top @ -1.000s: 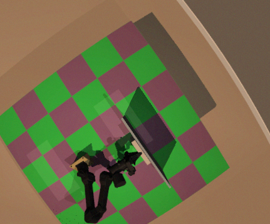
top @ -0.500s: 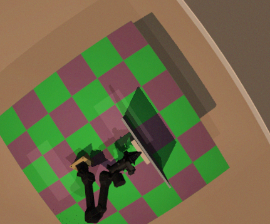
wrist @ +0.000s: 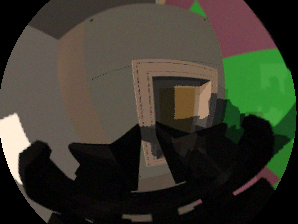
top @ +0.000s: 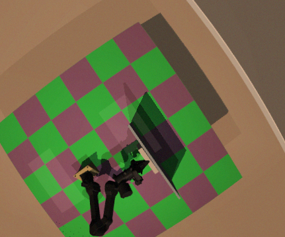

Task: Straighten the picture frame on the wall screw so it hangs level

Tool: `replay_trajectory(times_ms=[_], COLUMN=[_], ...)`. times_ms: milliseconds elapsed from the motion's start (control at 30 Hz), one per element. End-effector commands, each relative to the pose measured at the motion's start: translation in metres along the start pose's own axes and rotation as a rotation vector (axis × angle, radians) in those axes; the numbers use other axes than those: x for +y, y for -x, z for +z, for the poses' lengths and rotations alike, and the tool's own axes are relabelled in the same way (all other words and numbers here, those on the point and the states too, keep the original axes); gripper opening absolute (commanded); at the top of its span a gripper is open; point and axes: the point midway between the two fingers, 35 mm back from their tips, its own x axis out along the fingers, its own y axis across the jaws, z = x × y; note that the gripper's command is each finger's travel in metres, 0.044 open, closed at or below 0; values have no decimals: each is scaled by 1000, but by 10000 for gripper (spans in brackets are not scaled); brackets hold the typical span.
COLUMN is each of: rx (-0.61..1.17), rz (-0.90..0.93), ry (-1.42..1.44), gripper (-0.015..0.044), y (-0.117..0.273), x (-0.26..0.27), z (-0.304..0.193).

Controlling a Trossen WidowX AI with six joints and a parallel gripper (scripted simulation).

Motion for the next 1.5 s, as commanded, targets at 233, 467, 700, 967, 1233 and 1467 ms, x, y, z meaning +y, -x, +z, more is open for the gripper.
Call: replay_trajectory(times_ms=[233,467,700,967,1233,1467], rx=[5,5,5,5,5,5], rz=[12,12,12,12,12,12], ry=[0,0,-1,0,0,0], gripper=[0,0,0,0,0,0], y=[0,0,0,0,0,0], x=[3,3,3,2,0,-3], z=[-1,-2,-2,-2,-2,-2])
